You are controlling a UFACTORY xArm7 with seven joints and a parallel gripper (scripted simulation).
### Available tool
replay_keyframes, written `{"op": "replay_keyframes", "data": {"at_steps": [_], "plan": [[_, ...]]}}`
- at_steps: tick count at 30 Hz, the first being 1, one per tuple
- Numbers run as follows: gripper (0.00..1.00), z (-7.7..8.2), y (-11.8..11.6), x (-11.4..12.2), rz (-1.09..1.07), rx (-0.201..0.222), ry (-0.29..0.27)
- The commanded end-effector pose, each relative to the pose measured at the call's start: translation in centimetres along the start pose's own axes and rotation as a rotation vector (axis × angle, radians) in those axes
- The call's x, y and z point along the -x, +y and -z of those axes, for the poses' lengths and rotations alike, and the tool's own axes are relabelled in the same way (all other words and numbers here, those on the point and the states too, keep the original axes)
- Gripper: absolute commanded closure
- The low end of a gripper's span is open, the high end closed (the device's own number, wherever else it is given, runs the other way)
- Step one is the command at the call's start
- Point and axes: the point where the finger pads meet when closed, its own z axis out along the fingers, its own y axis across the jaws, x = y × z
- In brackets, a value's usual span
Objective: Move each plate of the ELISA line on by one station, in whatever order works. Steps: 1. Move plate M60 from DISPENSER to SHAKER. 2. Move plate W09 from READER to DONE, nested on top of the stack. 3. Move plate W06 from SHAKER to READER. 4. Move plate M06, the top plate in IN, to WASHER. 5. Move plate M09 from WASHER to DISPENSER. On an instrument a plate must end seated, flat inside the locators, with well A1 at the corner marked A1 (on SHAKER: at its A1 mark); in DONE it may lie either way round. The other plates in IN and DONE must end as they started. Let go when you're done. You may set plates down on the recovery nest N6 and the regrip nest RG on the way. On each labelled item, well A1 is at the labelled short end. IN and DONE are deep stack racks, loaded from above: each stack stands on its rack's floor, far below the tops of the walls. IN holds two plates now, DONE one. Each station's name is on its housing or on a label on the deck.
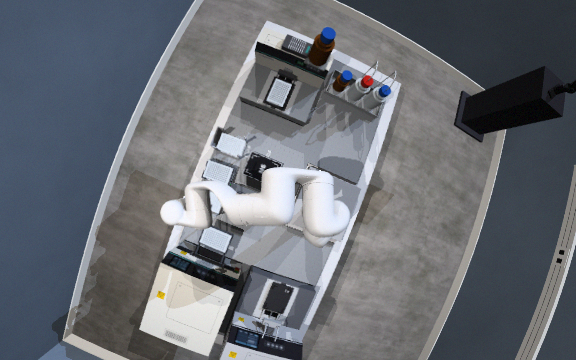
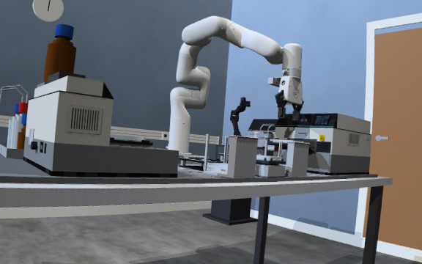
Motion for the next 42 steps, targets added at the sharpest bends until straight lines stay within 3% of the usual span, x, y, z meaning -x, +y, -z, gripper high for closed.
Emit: {"op": "replay_keyframes", "data": {"at_steps": [1, 42], "plan": [[0.00, 0.2, 0.0, 0.1, 0.000, 0.001, -0.004], [0.00, -4.2, 0.1, 0.1, 0.000, 0.001, -0.004]]}}
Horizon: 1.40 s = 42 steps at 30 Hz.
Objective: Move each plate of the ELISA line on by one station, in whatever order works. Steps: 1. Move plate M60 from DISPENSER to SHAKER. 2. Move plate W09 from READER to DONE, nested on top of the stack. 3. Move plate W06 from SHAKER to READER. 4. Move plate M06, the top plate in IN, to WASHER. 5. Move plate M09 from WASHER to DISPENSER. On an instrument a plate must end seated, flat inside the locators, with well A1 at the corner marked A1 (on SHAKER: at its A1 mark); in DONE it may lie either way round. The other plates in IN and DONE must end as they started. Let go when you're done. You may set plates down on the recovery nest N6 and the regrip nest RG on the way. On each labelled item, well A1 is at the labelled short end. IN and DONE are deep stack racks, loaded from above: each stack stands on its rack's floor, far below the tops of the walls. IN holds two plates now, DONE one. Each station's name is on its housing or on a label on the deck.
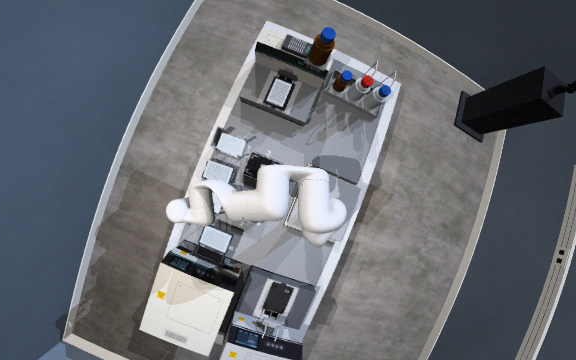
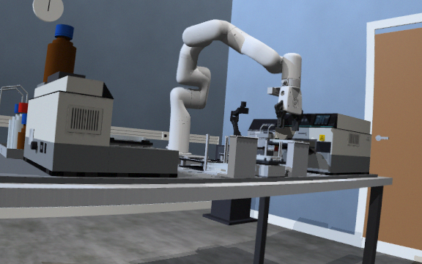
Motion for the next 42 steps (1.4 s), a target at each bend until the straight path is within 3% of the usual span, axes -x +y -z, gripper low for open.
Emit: {"op": "replay_keyframes", "data": {"at_steps": [1, 42], "plan": [[0.00, -0.4, 0.0, 0.1, 0.000, 0.001, -0.004], [0.00, -5.1, 0.1, 0.1, 0.000, 0.001, -0.004]]}}
